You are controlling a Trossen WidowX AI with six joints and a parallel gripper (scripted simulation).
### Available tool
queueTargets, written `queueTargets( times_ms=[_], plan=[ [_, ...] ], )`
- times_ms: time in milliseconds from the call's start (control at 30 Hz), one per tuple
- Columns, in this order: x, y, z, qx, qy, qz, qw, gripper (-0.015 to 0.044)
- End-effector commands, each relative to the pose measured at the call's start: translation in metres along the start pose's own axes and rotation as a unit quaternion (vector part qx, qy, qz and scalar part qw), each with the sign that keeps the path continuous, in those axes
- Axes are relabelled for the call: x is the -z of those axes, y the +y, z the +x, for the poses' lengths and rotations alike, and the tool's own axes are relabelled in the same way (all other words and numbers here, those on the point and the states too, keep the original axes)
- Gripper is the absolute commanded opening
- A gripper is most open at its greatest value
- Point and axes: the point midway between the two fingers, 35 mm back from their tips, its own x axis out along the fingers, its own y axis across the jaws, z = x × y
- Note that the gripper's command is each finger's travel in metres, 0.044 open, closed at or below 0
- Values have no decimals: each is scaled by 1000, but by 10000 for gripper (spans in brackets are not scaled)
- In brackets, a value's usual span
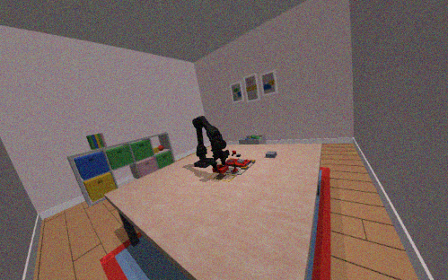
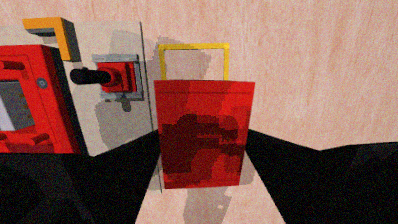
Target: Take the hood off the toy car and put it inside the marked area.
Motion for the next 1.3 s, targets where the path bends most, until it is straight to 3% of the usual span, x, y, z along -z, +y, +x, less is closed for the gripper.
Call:
queueTargets(
  times_ms=[0,1267],
  plan=[
    [3,1,6,-1,4,-2,1000,0],
    [6,2,27,-1,5,-2,1000,0]
  ],
)
